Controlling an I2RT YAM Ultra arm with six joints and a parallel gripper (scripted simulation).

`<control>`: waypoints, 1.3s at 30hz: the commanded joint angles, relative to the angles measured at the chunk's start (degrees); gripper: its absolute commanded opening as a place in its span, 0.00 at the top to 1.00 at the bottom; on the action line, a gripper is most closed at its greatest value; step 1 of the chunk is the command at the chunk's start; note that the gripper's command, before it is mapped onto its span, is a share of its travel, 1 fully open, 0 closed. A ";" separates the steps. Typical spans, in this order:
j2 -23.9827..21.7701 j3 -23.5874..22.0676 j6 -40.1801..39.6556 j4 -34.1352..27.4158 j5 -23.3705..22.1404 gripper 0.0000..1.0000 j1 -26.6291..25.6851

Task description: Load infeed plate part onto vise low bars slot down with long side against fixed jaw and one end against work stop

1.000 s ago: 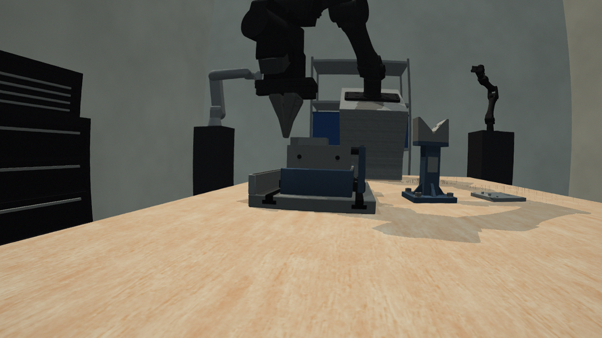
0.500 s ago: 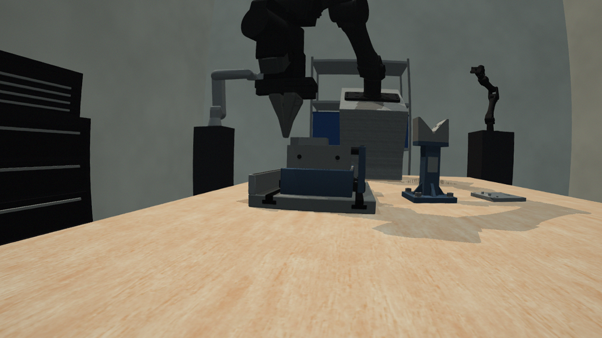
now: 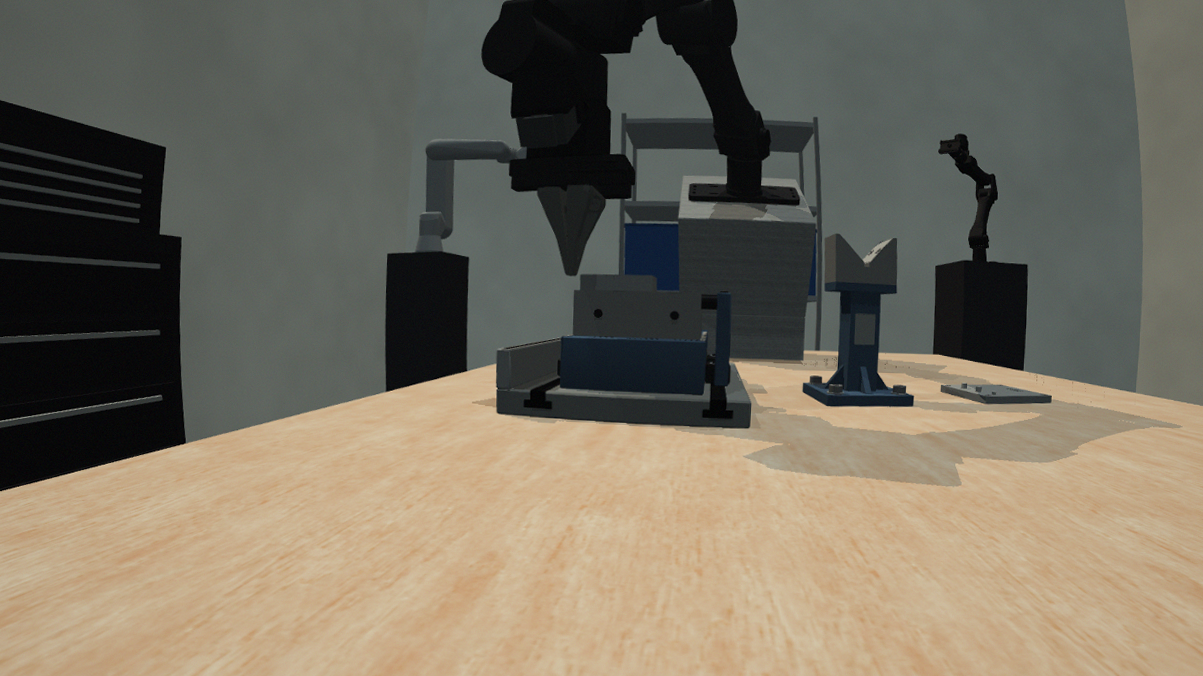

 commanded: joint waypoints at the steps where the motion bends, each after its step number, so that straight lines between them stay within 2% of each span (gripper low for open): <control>1: -2.14 0.72 0.31 0.40 0.10 1.00 0.20; 39: -2.00 1.69 0.40 -0.71 0.19 1.00 0.20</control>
